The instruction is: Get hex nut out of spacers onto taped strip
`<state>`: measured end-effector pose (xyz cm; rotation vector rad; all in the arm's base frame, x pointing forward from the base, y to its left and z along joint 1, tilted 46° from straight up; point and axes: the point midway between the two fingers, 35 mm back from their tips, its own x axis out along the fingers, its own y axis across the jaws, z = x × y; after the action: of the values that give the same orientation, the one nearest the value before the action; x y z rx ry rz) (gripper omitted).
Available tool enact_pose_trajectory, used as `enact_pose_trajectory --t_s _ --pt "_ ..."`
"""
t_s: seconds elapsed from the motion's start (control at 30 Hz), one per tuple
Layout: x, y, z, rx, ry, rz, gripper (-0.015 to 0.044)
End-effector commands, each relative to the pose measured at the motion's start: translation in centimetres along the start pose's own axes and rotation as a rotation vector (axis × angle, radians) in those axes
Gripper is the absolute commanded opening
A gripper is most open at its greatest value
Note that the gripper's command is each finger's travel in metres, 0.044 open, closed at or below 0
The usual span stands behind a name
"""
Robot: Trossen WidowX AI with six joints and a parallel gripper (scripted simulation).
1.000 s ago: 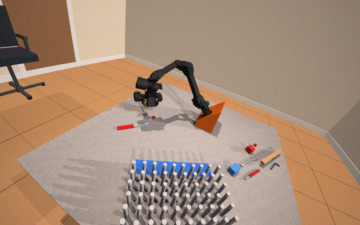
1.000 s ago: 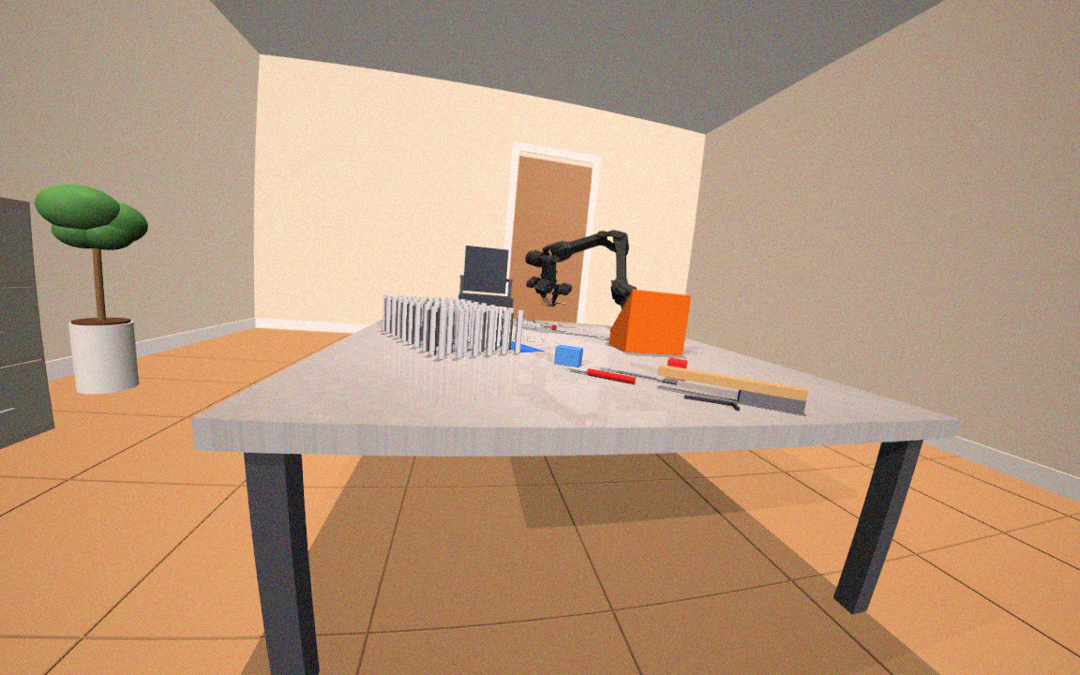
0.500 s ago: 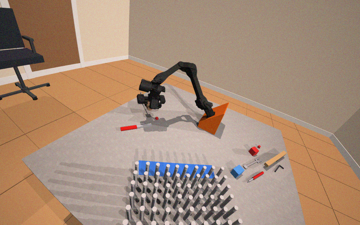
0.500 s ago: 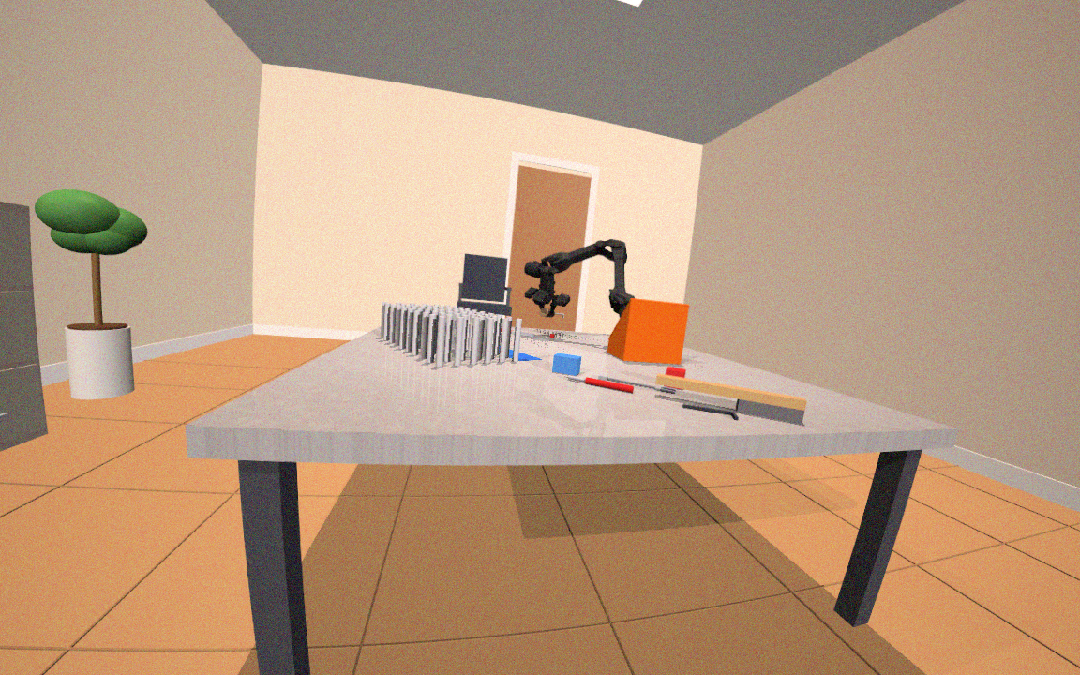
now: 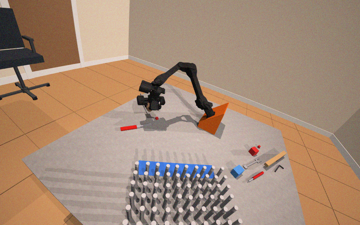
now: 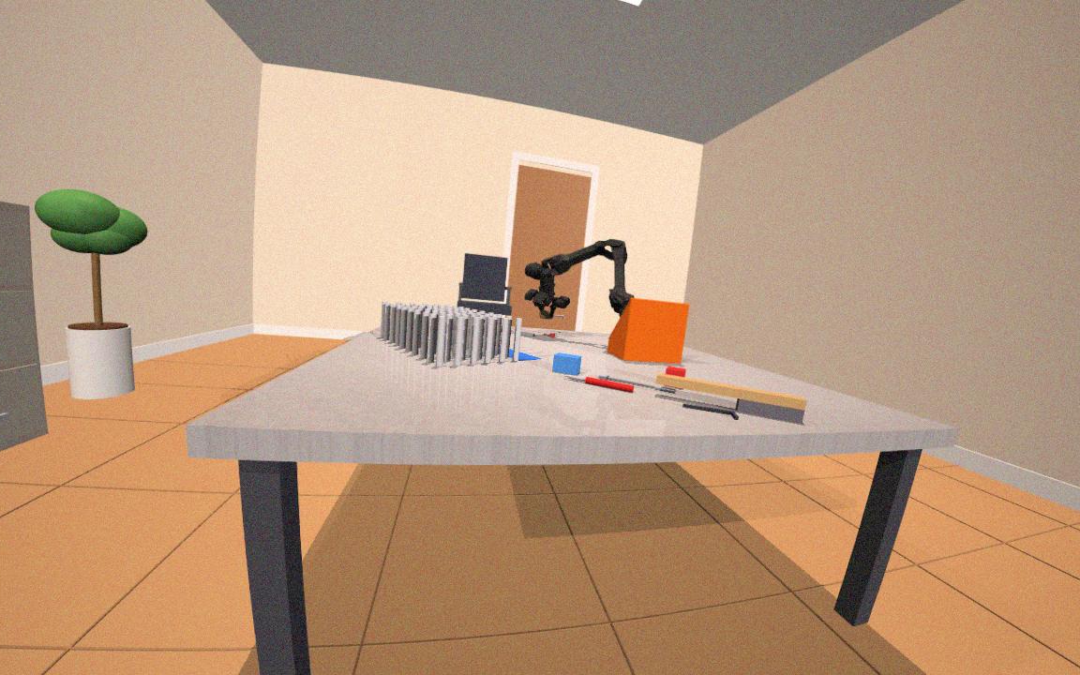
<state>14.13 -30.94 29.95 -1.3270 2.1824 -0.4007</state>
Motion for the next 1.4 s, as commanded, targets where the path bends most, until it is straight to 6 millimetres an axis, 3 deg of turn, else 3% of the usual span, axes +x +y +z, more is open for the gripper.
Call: enact_pose_trajectory --t_s 0.0,1.37 --pt "0.2 0.0 0.1 -0.005 0.0 -0.002 0.0" --pt "2.6 0.5 1.0 -0.007 0.008 -0.013 0.0"
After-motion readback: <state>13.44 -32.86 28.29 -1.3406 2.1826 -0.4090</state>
